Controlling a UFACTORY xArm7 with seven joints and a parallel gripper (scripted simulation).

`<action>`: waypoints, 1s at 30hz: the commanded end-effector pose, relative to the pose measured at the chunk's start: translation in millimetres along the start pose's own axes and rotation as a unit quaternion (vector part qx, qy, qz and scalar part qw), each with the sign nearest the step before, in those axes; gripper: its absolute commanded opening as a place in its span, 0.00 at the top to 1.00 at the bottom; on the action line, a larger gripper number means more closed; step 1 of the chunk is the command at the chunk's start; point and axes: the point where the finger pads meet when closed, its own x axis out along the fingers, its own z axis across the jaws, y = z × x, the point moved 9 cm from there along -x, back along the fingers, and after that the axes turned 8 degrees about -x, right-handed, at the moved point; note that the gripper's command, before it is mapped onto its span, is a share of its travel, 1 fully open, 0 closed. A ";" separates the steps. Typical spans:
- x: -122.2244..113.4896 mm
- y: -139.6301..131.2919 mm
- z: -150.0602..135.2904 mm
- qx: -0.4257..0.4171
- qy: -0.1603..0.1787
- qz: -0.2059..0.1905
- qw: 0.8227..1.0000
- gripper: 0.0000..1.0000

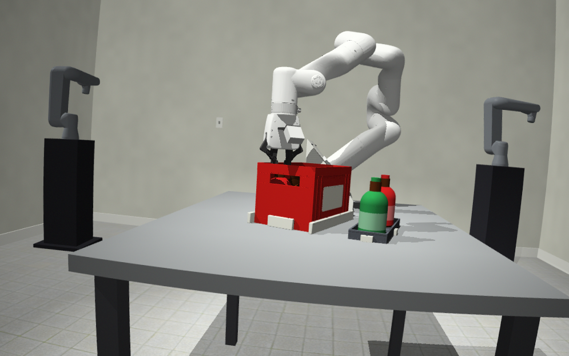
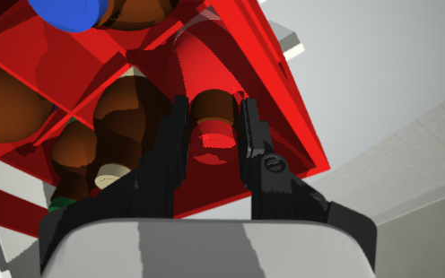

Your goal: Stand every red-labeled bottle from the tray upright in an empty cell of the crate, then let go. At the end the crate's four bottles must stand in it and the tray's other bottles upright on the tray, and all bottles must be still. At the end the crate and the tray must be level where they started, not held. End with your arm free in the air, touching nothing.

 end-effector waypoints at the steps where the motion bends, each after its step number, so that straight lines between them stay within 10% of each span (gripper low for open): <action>1: -0.1 -0.1 1.3 0.000 -0.003 0.000 1.000 1.00; 30: 4.3 -0.1 1.3 0.000 -0.003 0.000 1.000 1.00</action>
